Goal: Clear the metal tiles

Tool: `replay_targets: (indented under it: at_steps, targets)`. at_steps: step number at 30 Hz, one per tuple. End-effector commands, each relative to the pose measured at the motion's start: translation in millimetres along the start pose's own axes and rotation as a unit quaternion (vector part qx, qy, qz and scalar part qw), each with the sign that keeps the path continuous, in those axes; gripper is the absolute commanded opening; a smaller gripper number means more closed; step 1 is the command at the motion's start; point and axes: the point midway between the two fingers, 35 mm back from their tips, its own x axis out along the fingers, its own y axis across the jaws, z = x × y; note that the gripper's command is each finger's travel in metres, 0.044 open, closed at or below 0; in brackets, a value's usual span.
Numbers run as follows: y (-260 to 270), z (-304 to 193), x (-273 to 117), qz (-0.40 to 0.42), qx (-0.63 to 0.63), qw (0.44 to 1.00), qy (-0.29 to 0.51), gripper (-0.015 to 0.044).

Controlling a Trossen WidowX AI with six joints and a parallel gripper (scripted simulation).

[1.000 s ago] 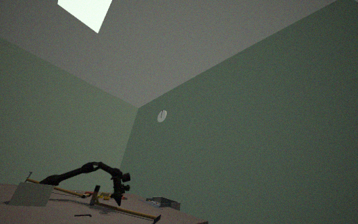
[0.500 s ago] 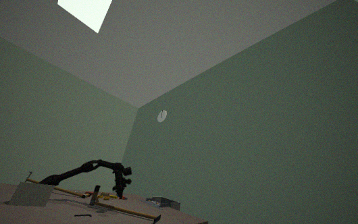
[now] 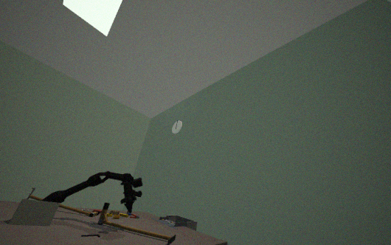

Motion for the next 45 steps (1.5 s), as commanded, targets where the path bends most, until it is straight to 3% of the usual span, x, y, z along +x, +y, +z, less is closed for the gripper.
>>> replay_targets:
  at_steps: [1, 45]
  targets:
    - [0.0, -1.0, -3.5, 0.003, -0.005, 1.0, -0.001, 0.0]
    - [-1.1, -32.7, 79.6, 0.019, -0.042, 0.999, -0.001, 0.0]
